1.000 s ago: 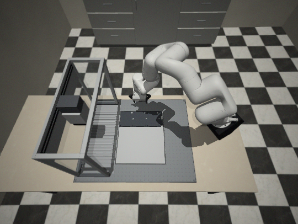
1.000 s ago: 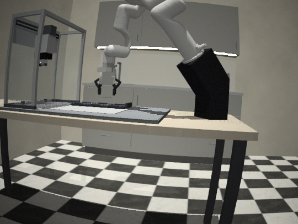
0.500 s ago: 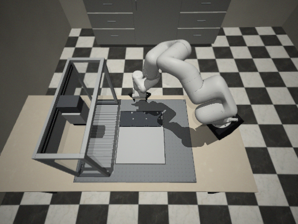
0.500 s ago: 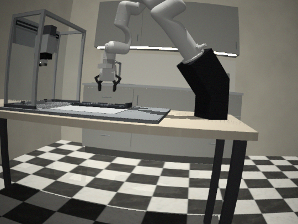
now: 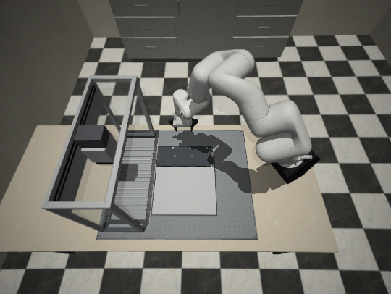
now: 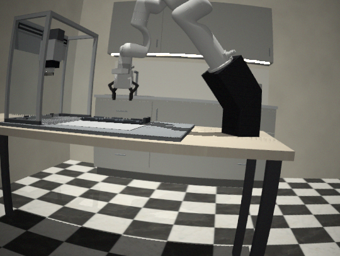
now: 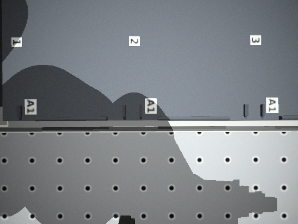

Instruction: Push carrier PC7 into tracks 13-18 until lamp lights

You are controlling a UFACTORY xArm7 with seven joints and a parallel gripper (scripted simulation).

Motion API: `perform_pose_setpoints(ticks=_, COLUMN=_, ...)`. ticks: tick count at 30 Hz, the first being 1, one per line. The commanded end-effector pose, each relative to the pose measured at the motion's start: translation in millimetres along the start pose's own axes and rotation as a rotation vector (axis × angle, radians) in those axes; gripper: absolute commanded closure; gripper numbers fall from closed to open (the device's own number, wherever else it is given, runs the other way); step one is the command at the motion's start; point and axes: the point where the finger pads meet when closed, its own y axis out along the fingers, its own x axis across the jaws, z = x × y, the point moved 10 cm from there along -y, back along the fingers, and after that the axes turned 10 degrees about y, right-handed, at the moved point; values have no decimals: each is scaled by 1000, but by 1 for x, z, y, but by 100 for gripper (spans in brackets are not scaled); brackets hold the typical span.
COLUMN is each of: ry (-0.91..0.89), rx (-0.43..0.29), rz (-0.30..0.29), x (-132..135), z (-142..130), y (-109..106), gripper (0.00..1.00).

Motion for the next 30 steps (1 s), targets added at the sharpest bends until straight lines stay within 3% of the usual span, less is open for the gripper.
perform_pose_setpoints(ticks=1, ry=0, rx=-3, rz=-3, x=1, z=-1, y=-9, gripper=0)
perform_pose_setpoints(ticks=16, ry=0, rx=-3, rz=-3, x=1, z=-1, y=-18, gripper=0)
perform_pose_setpoints(ticks=17, ry=34, rx=-3, rz=-3, x=-4, z=1, y=-18, gripper=18)
perform_pose_setpoints(ticks=30, ry=401, rx=-2, rz=-3, x=-55, z=22, y=-17, gripper=18)
